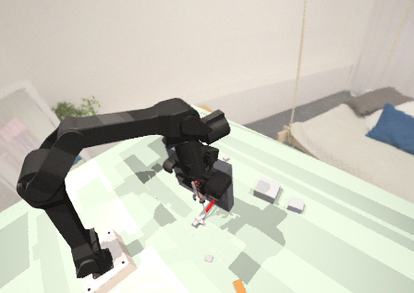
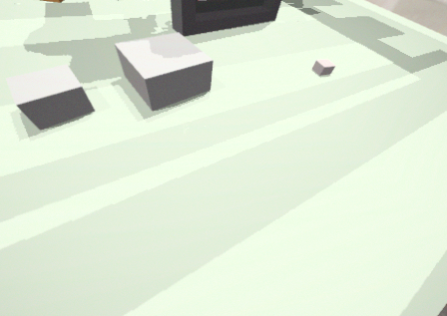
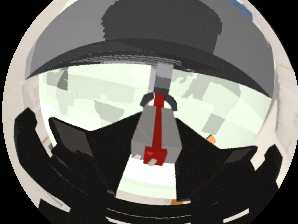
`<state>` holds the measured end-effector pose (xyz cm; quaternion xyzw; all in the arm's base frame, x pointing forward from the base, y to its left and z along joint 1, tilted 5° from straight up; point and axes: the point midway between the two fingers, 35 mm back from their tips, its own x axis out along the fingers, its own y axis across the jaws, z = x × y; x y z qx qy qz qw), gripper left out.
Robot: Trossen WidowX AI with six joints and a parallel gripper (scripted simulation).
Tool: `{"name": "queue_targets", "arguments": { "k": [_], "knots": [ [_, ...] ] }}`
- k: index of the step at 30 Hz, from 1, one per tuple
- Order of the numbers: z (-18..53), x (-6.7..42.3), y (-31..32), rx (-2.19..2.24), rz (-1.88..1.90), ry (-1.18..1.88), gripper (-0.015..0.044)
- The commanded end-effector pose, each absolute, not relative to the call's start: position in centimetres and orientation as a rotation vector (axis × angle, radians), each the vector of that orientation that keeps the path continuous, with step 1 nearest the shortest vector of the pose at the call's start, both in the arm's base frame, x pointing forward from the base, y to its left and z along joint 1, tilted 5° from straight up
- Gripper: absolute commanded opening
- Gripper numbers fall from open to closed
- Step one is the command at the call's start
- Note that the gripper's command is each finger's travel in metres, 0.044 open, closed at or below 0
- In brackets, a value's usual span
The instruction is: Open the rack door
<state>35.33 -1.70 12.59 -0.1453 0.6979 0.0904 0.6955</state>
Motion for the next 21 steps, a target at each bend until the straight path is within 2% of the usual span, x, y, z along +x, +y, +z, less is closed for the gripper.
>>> {"name": "queue_targets", "arguments": {
  "k": [1,8,13,21],
  "knots": [
    [12.49,35.26,-1.72,-0.327,0.204,1.559,0.0069],
    [12.49,35.26,-1.72,-0.327,0.204,1.559,0.0022],
    [12.49,35.26,-1.72,-0.301,0.179,1.561,0.0020],
    [12.49,35.26,-1.72,0.002,-0.123,1.559,0.0020]
  ]
}}
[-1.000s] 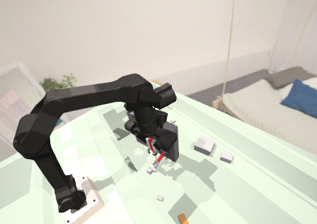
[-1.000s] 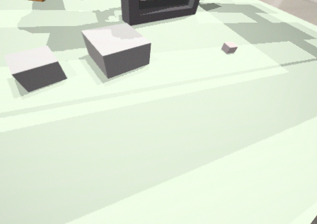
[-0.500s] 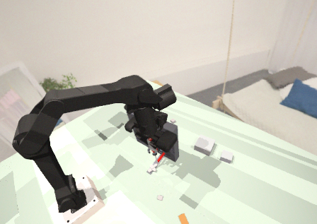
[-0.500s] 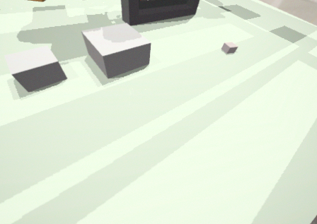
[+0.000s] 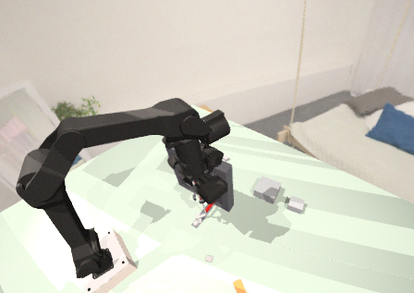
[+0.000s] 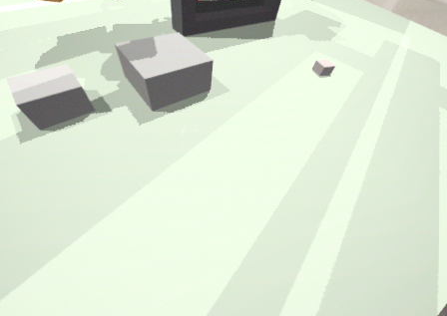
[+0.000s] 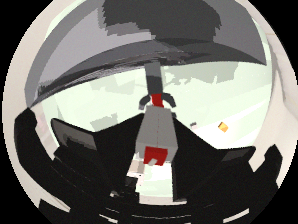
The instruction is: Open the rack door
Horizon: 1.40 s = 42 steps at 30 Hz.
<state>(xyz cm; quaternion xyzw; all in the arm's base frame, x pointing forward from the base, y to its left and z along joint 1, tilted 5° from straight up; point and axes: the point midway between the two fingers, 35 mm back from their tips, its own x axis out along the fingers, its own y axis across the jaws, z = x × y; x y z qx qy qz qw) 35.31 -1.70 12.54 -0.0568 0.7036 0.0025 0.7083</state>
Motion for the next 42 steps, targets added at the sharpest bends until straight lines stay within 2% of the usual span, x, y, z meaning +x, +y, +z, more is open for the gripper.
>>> {"name": "queue_targets", "arguments": {
  "k": [1,15,30,42],
  "knots": [
    [12.49,35.26,-1.72,0.041,-0.161,1.555,0.0020],
    [12.49,35.26,-1.72,0.581,-0.690,1.436,0.0020],
    [12.48,35.26,-1.72,1.139,-1.224,1.158,0.0020],
    [12.48,35.26,-1.72,1.163,-1.247,1.141,0.0020]
  ]
}}
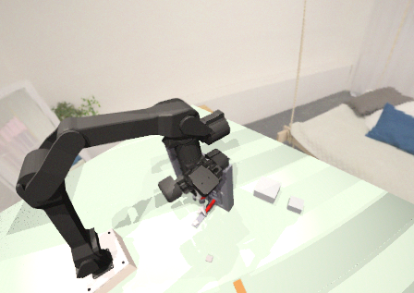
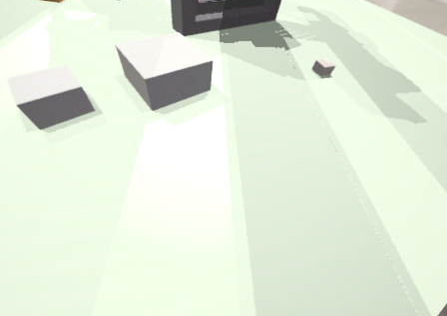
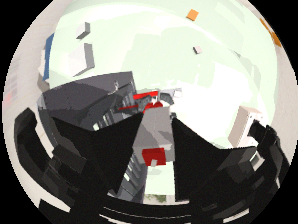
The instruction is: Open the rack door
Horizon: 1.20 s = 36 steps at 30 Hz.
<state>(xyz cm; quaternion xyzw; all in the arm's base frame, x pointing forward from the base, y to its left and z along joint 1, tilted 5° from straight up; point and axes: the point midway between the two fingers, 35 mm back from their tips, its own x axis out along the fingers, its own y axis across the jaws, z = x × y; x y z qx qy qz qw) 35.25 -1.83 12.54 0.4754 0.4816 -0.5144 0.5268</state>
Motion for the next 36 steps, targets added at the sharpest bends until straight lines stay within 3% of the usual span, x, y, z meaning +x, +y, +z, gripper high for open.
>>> {"name": "queue_targets", "arguments": {
  "k": [1,2,13,36],
  "knots": [
    [12.48,35.26,-1.72,1.163,-1.247,1.141,0.0020],
    [12.48,35.26,-1.72,1.163,-1.247,1.141,0.0020],
    [12.48,35.26,-1.72,1.163,-1.247,1.141,0.0292],
    [12.50,35.24,-1.76,0.346,-0.462,1.504,0.0292]
  ]
}}
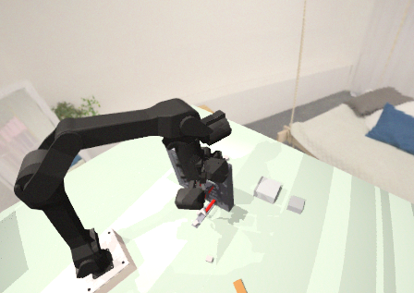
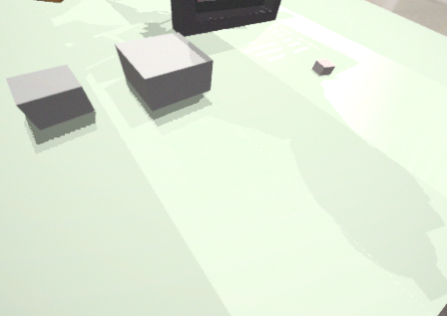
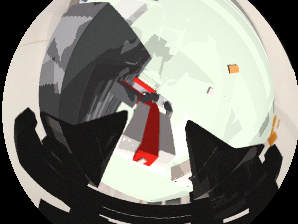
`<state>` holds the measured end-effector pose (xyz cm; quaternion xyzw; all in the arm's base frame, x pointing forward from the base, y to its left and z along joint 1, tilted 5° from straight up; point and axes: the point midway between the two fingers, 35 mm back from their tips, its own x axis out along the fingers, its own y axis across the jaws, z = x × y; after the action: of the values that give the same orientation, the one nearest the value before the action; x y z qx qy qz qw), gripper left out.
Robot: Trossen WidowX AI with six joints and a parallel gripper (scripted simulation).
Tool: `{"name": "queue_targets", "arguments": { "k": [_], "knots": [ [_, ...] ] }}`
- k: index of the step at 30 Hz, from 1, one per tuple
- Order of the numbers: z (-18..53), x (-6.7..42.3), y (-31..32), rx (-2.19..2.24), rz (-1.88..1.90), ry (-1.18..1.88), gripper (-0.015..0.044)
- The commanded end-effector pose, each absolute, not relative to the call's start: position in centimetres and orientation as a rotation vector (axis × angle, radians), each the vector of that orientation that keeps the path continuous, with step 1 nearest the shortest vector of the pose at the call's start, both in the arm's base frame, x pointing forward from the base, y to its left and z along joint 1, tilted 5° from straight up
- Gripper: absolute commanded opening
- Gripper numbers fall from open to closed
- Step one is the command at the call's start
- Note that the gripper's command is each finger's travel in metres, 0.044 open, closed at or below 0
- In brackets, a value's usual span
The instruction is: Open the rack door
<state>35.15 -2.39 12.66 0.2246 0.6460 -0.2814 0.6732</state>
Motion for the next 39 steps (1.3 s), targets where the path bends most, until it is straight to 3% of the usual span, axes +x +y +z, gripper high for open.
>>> {"name": "queue_targets", "arguments": {
  "k": [1,20,39],
  "knots": [
    [12.50,35.25,-1.76,0.307,-0.424,1.513,0.0292],
    [12.50,35.25,-1.74,-0.433,0.310,1.549,0.0292],
    [12.48,35.26,-1.73,-1.155,1.047,1.325,0.0292]
  ]
}}
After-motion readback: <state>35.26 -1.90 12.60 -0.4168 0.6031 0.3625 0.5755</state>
